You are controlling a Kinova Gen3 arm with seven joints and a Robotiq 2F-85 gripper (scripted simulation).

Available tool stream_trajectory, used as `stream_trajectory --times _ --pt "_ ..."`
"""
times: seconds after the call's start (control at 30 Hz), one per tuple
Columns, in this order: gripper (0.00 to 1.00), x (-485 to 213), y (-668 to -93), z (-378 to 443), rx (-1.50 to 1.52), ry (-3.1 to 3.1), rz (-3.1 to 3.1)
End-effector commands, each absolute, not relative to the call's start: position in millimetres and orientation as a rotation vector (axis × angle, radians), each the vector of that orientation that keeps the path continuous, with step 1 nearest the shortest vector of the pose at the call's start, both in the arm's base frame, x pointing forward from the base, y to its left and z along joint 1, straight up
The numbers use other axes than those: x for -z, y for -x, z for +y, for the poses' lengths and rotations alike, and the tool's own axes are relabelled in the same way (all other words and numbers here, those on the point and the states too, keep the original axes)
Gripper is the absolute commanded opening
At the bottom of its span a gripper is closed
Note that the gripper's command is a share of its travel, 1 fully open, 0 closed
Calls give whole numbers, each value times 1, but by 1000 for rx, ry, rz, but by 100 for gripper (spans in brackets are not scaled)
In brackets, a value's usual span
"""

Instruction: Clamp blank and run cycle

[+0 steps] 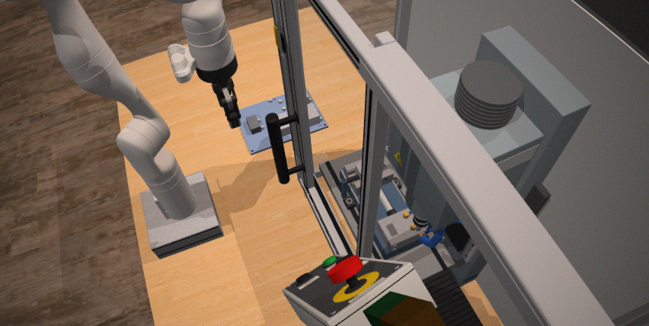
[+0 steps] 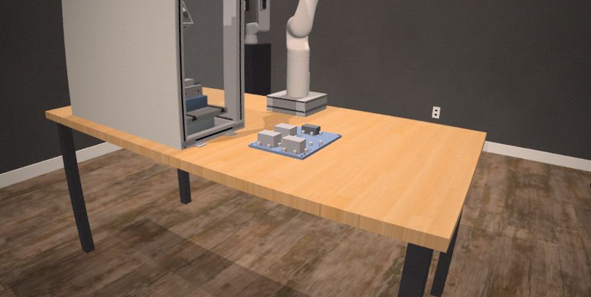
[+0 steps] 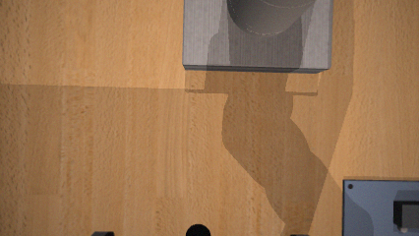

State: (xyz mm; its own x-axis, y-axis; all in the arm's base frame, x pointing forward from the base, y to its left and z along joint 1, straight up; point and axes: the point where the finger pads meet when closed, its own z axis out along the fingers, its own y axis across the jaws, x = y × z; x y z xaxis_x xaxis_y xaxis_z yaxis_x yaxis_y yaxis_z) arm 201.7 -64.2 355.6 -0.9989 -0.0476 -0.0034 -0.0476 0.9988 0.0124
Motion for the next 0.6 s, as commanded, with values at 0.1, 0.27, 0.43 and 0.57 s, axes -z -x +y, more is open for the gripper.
stream_trajectory --times 0.1,0.27,0.43,0.57 --pt "80 -400 -201 -66 -6 60 3137" --pt "80 -400 -201 -66 -6 60 3137" --pt "10 -399 -204 -64 -11 80 3129" --pt "10 -399 -204 -64 -11 80 3129"
